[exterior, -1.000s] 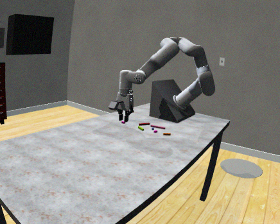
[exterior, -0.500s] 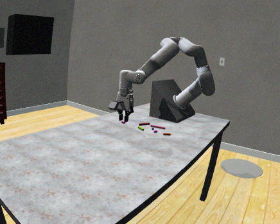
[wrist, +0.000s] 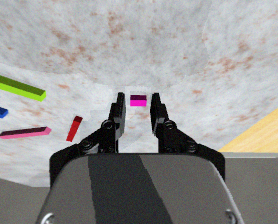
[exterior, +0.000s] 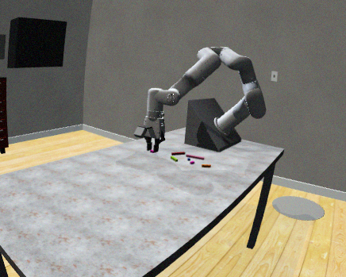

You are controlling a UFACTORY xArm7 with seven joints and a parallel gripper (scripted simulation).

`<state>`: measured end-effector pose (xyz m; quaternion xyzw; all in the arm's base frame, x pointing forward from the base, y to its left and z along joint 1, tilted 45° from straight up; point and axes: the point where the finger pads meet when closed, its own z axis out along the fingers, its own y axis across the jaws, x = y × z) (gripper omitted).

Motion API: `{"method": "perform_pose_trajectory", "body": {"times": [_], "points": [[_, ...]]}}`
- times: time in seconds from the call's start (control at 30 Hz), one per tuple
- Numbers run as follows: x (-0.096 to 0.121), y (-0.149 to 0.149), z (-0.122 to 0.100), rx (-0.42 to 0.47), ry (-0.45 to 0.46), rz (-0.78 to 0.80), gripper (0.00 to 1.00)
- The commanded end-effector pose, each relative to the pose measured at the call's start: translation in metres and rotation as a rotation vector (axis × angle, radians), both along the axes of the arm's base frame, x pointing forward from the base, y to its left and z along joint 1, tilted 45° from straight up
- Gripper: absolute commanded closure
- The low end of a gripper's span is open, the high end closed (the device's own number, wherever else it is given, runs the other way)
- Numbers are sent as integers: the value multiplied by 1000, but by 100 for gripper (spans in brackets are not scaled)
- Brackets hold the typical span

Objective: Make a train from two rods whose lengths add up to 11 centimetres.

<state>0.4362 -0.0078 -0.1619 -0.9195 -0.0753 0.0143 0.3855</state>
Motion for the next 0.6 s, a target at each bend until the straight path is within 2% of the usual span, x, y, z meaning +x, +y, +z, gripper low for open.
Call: {"method": "perform_pose_trajectory", "body": {"times": [0.0, 0.57], "points": [[1, 0, -2, -3, -3, -3, 64], [1, 2, -4, -3, -3, -3, 64]]}}
